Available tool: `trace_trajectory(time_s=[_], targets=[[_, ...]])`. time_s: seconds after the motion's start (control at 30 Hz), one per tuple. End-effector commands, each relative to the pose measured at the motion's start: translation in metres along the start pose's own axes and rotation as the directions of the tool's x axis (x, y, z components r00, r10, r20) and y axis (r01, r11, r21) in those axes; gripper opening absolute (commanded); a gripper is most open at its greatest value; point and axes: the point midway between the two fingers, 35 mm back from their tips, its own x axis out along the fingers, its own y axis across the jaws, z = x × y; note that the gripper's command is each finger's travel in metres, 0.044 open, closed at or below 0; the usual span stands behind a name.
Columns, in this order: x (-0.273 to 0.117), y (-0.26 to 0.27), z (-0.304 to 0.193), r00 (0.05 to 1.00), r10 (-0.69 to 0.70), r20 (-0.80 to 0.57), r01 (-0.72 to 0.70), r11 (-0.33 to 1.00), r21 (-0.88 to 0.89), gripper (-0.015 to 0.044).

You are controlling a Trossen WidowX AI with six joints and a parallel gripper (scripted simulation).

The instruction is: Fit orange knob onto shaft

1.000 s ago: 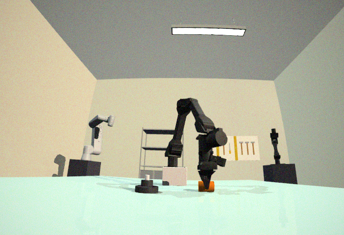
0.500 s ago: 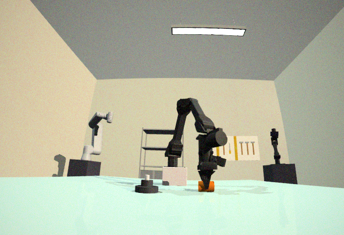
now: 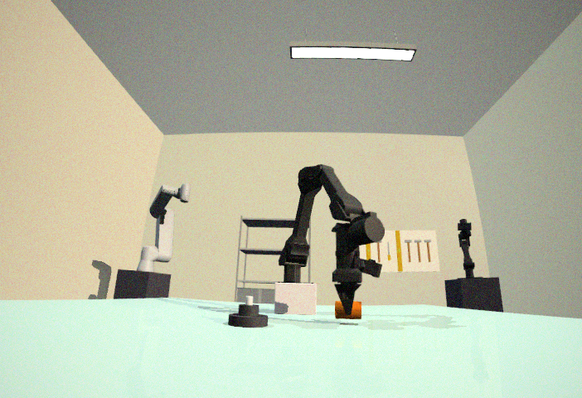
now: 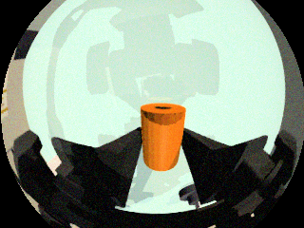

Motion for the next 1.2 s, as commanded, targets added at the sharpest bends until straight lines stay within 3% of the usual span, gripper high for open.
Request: trace_trajectory(time_s=[0.0,0.17,0.43,0.93,1.17], targets=[[-0.0019,-0.0015,0.0002,1.0,-0.007,-0.001,0.007,0.993,0.119,0.0179],[-0.0019,-0.0015,0.0002,1.0,-0.007,-0.001,0.007,0.965,0.261,0.0179],[-0.0019,-0.0015,0.0002,1.0,-0.007,-0.001,0.007,0.95,0.312,0.0179],[-0.0019,-0.0015,0.0002,1.0,-0.007,-0.001,0.005,0.682,0.732,0.0179],[-0.0019,-0.0015,0.0002,1.0,-0.007,-0.001,0.005,0.645,0.764,0.0179]])
